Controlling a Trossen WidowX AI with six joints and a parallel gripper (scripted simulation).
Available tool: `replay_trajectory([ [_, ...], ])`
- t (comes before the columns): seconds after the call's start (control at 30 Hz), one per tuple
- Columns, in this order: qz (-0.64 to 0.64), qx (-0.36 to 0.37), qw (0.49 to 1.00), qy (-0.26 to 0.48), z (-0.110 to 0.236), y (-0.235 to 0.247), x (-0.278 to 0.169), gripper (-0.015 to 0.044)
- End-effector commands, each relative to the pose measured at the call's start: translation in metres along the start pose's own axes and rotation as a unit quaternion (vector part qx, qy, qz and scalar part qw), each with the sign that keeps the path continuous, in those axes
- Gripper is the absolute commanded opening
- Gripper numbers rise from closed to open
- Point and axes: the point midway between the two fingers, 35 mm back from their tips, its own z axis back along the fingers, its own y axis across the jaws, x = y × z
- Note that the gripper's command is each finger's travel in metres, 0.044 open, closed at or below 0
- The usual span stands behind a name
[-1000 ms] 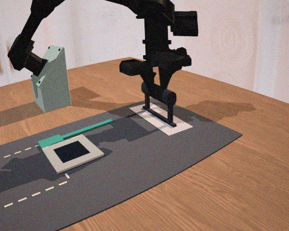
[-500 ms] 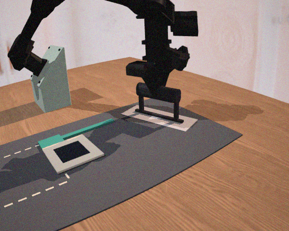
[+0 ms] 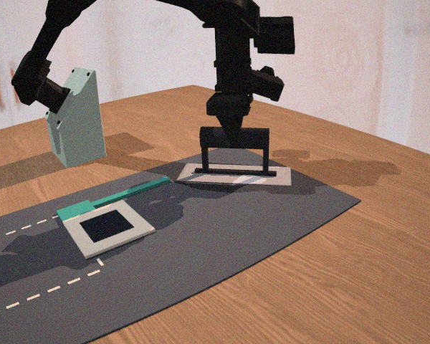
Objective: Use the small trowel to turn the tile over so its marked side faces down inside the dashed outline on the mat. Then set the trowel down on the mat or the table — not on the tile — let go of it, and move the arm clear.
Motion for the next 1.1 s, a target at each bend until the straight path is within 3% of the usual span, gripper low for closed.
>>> replay_trajectory([
  [0.0, 0.06, -0.001, 0.998, 0.001, -0.0005, 0.0001, -0.0003, 0.013],
  [0.2, 0.142, 0.0, 0.99, 0.001, -0.0005, 0.0001, -0.0003, 0.013],
  [0.43, 0.152, 0.0, 0.988, 0.001, -0.0005, 0.0001, -0.0003, 0.013],
  [0.63, 0.152, 0.0, 0.988, 0.001, -0.0005, 0.0001, -0.0003, 0.027],
  [1.07, 0.152, 0.0, 0.988, 0.001, -0.0005, 0.0001, -0.0003, 0.027],
])
